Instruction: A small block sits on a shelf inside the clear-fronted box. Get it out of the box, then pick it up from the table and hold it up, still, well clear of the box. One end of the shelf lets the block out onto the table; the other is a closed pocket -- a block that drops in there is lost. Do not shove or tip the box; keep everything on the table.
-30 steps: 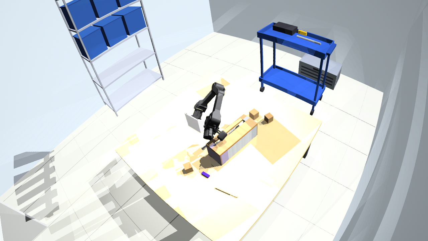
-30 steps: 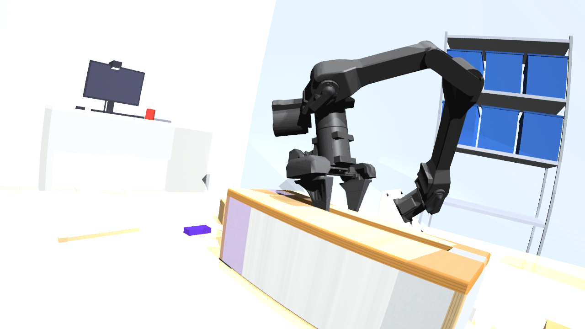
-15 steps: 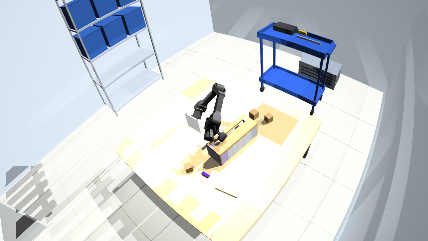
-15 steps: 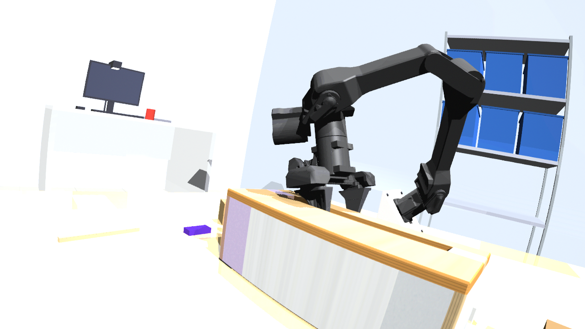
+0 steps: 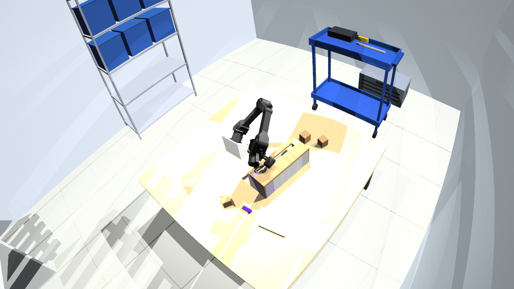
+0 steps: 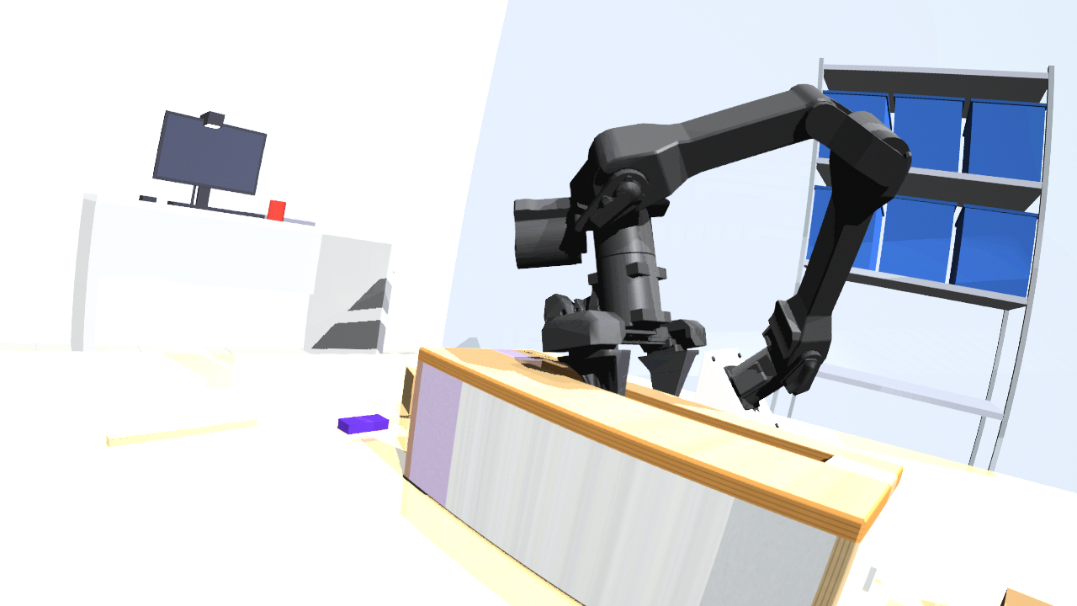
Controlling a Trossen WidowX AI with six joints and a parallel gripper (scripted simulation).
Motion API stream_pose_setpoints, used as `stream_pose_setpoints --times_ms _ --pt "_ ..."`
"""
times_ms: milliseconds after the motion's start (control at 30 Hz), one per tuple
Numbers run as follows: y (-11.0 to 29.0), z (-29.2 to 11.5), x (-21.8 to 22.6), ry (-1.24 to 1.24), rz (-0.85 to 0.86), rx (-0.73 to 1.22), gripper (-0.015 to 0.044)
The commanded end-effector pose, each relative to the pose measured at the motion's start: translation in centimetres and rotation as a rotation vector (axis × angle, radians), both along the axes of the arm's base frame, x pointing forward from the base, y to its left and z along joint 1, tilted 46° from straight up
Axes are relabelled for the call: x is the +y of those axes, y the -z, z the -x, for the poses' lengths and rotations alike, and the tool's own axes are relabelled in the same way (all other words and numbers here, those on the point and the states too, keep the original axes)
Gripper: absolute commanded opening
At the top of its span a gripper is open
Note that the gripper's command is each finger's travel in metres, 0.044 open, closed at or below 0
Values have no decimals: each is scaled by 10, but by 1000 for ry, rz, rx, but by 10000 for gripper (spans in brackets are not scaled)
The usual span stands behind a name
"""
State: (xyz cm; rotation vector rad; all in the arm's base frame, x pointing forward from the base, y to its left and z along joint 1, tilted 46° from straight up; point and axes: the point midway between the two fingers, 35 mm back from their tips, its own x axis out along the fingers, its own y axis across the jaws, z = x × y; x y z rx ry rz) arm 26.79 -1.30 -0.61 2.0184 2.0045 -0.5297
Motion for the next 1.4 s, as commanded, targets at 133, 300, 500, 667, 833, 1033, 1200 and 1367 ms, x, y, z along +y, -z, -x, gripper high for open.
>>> stream_pose_setpoints --times_ms 133,300,500,667,833,1033,1200,1367 --pt "-9 -1 9 4 -3 -1 400" --pt "-14 -1 14 4 -3 0 400" --pt "-20 -2 19 4 -3 0 400" --pt "-24 -3 24 4 -4 0 400" --pt "-29 -3 29 4 -4 0 400" --pt "-35 -4 34 4 -4 0 400" --pt "-28 -5 28 4 -4 0 400" --pt "-26 -5 26 4 -4 0 400"
